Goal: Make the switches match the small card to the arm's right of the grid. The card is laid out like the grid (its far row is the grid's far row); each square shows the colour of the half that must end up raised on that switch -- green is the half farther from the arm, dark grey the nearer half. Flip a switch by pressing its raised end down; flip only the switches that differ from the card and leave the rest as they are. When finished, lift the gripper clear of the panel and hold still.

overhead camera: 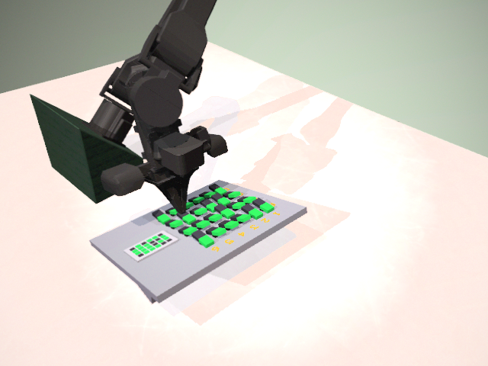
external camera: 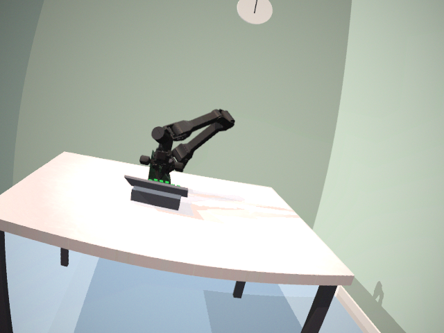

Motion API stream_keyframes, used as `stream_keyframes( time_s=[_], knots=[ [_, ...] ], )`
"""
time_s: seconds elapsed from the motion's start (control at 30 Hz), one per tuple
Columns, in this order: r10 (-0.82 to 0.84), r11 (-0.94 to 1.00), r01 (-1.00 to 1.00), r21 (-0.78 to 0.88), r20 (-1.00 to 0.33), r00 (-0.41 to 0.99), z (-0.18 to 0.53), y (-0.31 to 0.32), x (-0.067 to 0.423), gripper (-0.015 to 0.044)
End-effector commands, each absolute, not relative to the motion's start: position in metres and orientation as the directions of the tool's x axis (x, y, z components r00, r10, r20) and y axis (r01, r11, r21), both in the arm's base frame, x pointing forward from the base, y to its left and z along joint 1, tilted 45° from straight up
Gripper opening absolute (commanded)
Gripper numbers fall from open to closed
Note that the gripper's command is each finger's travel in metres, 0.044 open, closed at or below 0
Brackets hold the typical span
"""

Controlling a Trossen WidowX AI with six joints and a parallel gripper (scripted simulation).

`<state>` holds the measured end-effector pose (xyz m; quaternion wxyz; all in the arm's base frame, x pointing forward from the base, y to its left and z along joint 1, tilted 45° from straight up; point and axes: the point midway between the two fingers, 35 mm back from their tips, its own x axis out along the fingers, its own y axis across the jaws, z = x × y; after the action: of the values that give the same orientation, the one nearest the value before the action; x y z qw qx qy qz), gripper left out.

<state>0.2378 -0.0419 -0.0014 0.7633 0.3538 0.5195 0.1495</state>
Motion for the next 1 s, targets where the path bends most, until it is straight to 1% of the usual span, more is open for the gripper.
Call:
stream_keyframes(
  time_s=[0.0,0.77,0.83,0.97],
  knots=[
    [0.597,0.702,0.14,0.698,-0.684,0.419,-0.002,-0.042,0.239,0.0],
    [0.597,0.702,0.14,0.698,-0.684,0.419,-0.004,-0.04,0.24,0.0],
    [0.595,0.707,0.14,0.693,-0.69,0.413,0.001,-0.046,0.237,0.0],
    [0.602,0.706,0.143,0.694,-0.693,0.396,0.034,-0.075,0.219,0.0]
  ],
)
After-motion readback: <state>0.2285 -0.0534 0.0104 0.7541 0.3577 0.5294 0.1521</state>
